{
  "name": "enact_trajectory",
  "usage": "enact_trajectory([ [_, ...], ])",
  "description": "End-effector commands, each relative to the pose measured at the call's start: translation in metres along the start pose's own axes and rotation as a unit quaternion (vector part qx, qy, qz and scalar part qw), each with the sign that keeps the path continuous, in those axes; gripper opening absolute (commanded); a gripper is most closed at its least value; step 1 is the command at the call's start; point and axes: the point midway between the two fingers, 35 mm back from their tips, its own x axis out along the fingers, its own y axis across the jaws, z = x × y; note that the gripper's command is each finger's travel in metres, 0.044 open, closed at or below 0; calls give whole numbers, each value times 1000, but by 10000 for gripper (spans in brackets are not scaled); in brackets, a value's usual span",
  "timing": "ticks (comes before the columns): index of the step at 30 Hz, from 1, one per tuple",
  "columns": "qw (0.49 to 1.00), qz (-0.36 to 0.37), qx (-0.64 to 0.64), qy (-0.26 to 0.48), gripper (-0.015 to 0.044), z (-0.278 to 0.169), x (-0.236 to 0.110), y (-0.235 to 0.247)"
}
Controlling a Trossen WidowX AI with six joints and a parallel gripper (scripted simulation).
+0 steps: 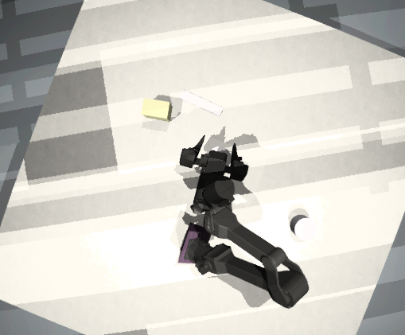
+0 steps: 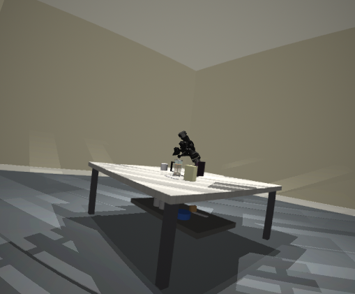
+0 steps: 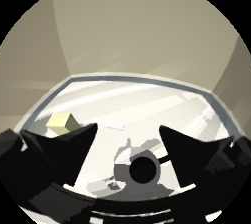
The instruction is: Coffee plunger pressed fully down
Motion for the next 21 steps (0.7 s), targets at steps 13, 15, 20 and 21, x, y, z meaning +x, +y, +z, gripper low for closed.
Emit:
enact_trajectory([
  [13,1000,-2,-3,10,440,45,-74,-13],
  [15,1000,-2,-3,10,440,46,-76,-14],
  [20,1000,-2,-3,10,440,45,-76,-14],
  [21,1000,-2,-3,10,440,45,-76,-14],
])
